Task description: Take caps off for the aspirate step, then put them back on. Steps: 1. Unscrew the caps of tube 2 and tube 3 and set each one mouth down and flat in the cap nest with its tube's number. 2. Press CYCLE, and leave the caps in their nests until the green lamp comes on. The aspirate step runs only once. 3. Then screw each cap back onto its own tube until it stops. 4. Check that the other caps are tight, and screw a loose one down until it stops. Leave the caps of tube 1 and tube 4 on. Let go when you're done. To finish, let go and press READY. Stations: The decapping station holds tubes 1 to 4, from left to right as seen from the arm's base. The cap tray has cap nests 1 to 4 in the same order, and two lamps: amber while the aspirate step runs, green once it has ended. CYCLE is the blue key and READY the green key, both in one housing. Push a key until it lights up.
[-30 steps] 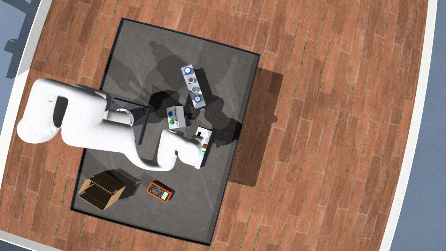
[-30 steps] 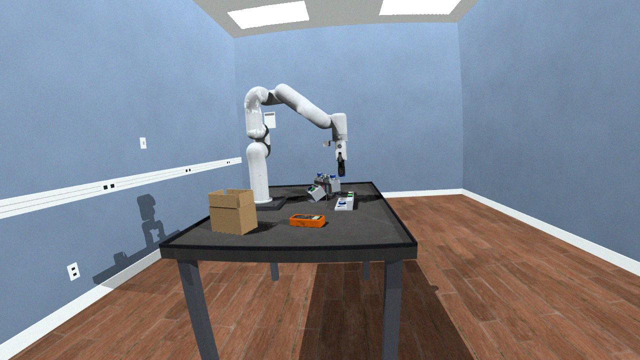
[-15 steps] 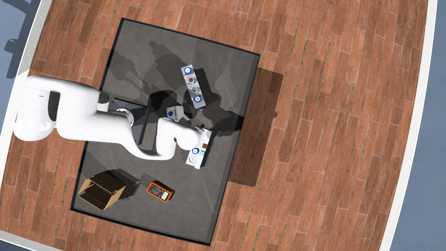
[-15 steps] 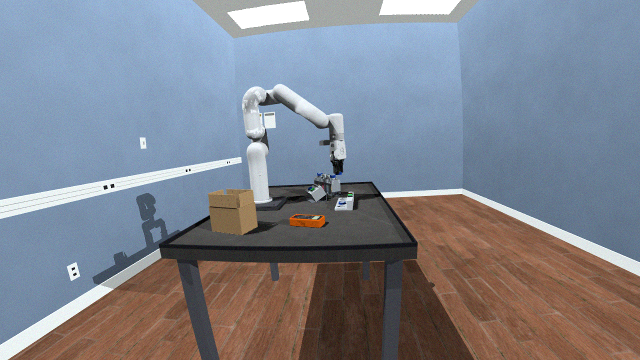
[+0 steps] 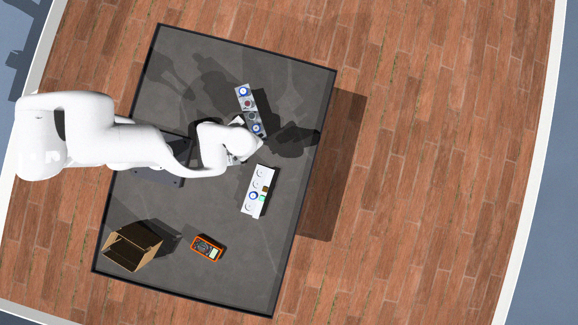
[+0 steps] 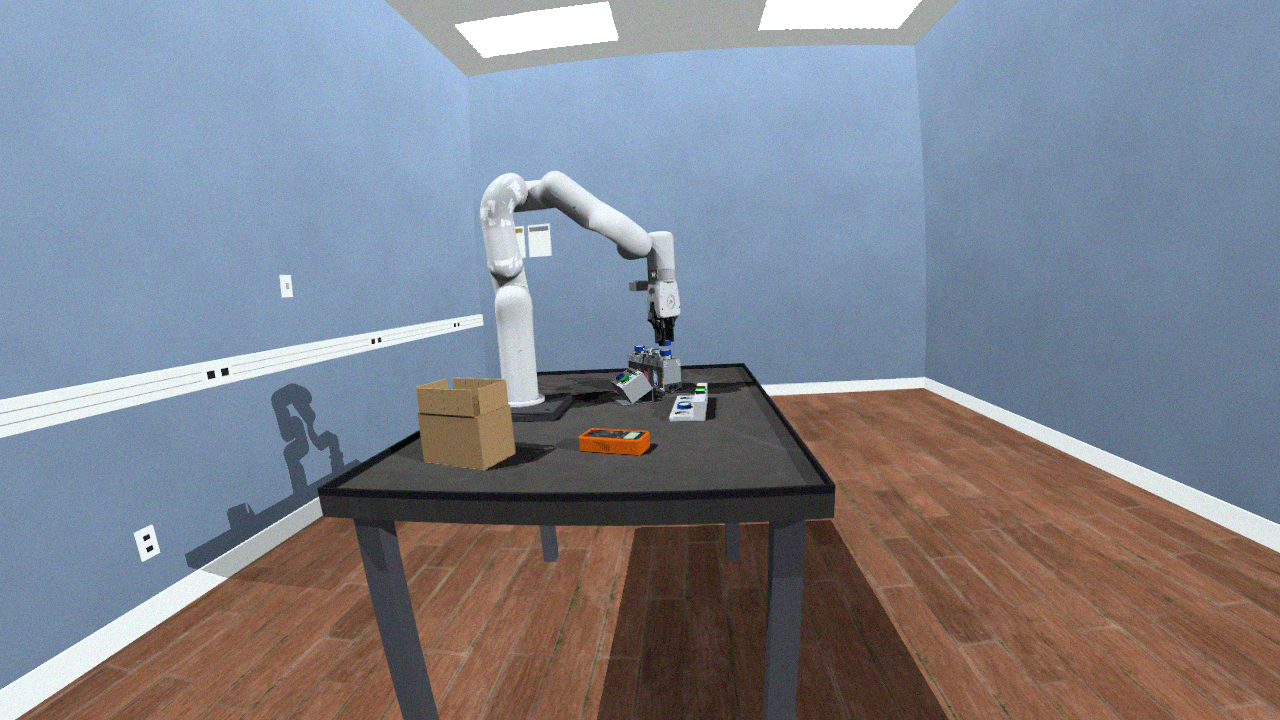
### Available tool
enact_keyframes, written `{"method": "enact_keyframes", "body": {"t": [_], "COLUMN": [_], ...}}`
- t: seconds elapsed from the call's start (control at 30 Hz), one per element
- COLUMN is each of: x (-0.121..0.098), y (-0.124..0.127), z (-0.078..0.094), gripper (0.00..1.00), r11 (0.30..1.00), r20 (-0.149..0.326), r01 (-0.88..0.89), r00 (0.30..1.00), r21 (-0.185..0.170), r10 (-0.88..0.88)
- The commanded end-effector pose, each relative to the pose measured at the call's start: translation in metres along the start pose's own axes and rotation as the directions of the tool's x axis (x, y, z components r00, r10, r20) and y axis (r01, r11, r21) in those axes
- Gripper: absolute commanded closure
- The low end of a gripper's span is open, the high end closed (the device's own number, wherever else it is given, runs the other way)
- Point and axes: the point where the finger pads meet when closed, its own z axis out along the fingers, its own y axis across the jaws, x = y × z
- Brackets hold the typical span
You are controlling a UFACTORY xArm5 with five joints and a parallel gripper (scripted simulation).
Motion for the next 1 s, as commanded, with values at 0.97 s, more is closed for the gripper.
{"method": "enact_keyframes", "body": {"t": [0.97], "x": [0.143], "y": [0.110], "z": [0.001], "gripper": [1.00], "r11": [1.000], "r20": [0.010], "r01": [-0.004], "r00": [1.000], "r21": [0.004], "r10": [0.004]}}
